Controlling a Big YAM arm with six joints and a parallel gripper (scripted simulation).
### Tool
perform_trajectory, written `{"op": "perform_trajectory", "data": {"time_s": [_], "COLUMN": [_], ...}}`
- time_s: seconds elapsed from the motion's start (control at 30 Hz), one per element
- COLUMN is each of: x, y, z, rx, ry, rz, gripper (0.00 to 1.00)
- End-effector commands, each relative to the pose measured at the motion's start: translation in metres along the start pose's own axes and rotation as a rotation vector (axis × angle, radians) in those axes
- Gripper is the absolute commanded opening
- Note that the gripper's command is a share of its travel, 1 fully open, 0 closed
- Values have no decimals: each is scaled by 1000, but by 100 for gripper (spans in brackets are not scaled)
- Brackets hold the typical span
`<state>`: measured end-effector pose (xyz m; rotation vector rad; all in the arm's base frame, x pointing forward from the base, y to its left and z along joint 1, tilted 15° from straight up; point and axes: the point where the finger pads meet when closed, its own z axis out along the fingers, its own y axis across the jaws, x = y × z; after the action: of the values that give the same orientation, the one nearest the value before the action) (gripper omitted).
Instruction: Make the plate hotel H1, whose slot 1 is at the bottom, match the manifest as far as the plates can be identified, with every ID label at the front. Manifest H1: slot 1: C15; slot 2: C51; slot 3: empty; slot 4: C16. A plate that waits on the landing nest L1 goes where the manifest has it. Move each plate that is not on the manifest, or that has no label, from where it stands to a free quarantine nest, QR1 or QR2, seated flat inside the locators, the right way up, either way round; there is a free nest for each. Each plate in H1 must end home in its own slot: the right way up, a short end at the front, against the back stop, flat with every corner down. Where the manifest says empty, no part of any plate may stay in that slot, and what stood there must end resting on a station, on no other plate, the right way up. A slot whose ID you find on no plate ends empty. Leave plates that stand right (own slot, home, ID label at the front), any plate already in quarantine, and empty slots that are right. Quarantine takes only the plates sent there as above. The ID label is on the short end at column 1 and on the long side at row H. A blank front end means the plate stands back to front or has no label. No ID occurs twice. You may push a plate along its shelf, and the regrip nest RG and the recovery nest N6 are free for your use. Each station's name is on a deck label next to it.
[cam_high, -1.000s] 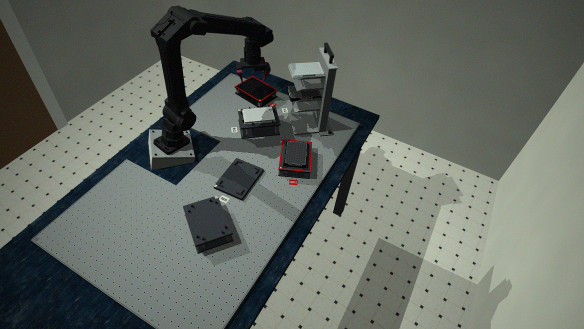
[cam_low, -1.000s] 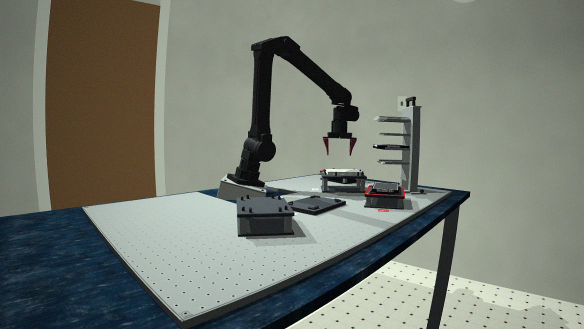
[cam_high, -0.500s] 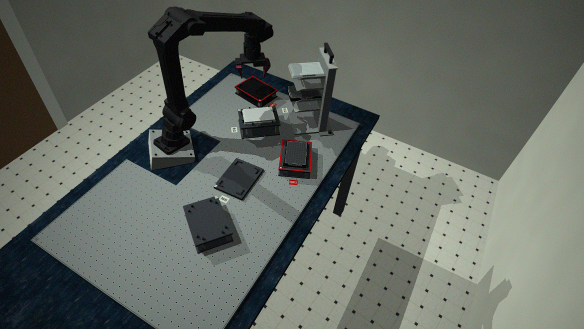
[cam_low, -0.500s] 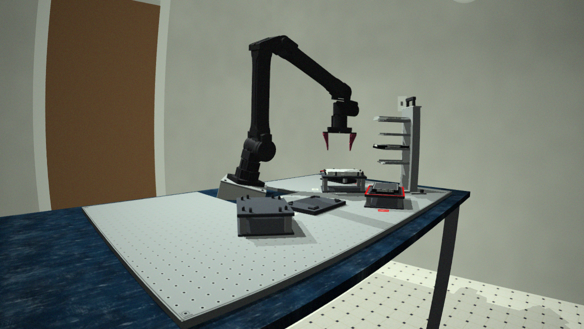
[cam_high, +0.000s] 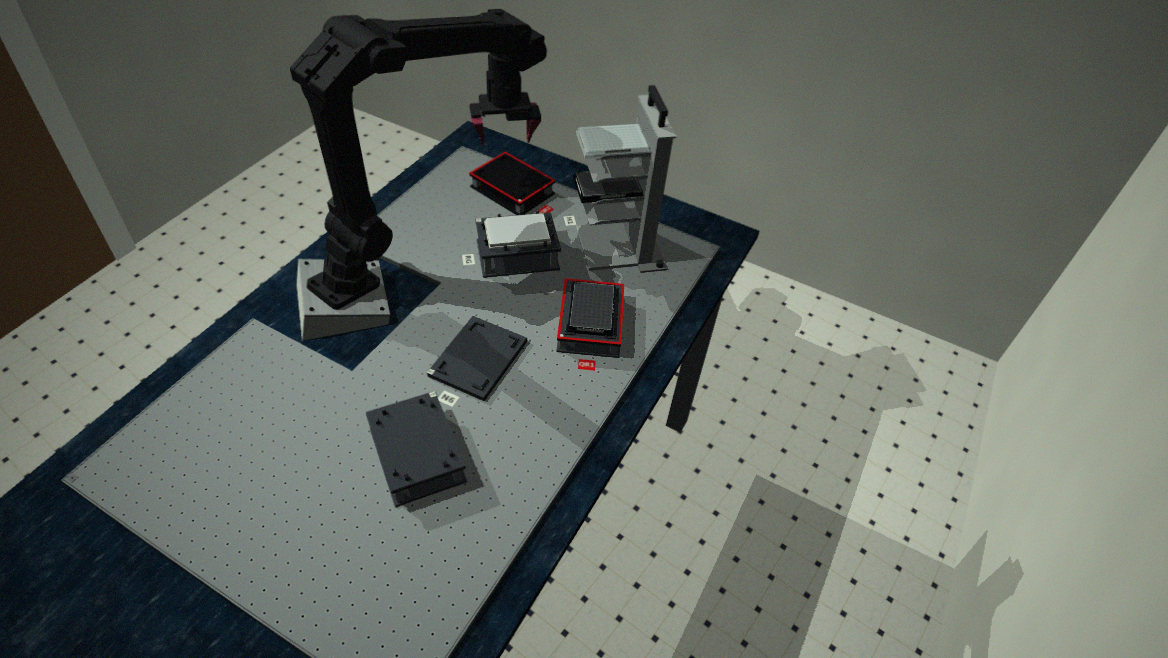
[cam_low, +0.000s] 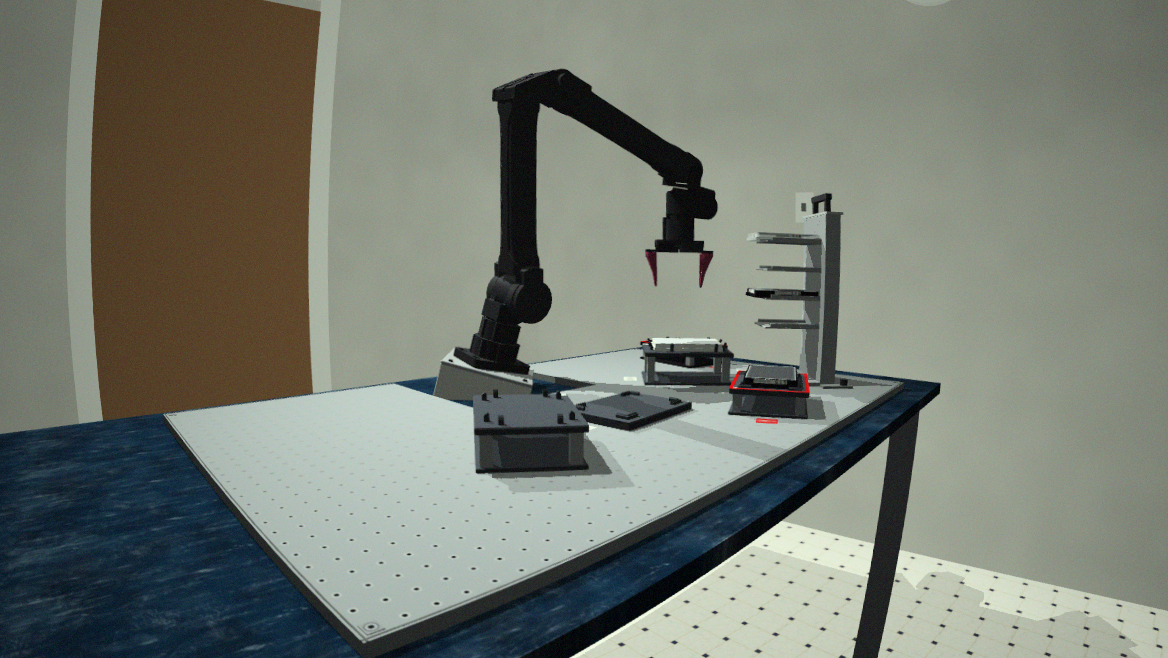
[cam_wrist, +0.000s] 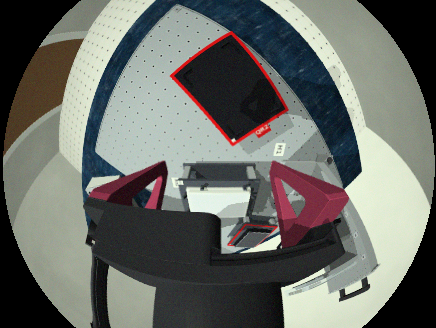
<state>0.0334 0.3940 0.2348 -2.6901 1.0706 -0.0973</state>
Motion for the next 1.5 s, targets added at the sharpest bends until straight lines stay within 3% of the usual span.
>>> {"op": "perform_trajectory", "data": {"time_s": [0.0,0.43,0.53,0.87,0.9,0.93,1.07,1.1,1.13,1.47], "x": [-12,-11,-8,-9,-9,10,16,11,19,54], "y": [-13,-11,-9,-9,-9,0,0,-12,-4,0], "z": [-41,-76,-74,-106,-107,-82,-82,-96,-82,-81], "rx": [63,62,55,62,62,19,17,57,33,19], "ry": [-57,-59,-51,-60,-60,-14,-16,-56,-33,-21], "rz": [11,11,13,12,12,49,96,127,146,376], "gripper": [100,100,100,100,100,100,100,100,100,100]}}
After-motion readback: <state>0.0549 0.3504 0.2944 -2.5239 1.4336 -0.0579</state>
